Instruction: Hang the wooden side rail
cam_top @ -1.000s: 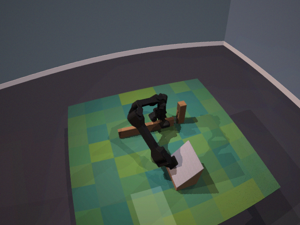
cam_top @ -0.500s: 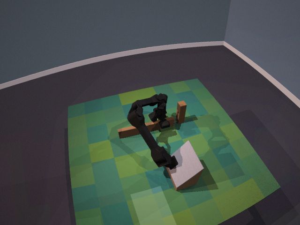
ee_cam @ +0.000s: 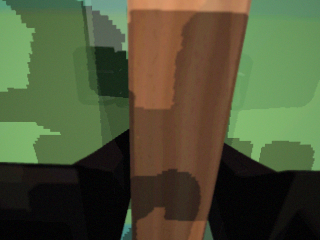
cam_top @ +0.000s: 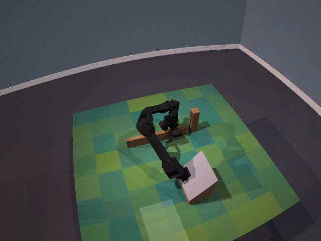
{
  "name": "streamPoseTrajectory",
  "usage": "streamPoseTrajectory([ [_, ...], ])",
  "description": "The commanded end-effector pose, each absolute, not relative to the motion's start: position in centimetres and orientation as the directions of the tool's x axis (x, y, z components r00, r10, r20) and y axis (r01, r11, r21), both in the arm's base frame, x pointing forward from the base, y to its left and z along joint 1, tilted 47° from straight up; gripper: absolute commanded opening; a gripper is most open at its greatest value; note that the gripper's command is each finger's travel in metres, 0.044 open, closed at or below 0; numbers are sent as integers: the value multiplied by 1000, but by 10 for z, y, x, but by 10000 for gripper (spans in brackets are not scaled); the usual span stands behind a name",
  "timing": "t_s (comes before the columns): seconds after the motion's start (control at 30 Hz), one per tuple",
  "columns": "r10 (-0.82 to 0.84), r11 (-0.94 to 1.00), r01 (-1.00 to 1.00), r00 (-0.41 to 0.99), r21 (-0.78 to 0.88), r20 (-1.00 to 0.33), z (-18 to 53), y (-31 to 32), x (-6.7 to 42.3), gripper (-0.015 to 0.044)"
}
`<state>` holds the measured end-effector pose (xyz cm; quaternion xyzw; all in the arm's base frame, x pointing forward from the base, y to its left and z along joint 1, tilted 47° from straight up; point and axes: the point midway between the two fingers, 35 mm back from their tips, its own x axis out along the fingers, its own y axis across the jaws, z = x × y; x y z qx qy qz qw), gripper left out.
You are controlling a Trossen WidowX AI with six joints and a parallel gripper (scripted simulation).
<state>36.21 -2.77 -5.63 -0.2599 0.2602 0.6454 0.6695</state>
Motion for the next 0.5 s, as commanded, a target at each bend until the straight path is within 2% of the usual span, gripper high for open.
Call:
streamPoseTrajectory([
  [0.0,731,36,-999,36,-14,-681,-56,-28,366,0],
  [0.47,731,36,-999,36,-15,-681,-56,-28,372,0],
])
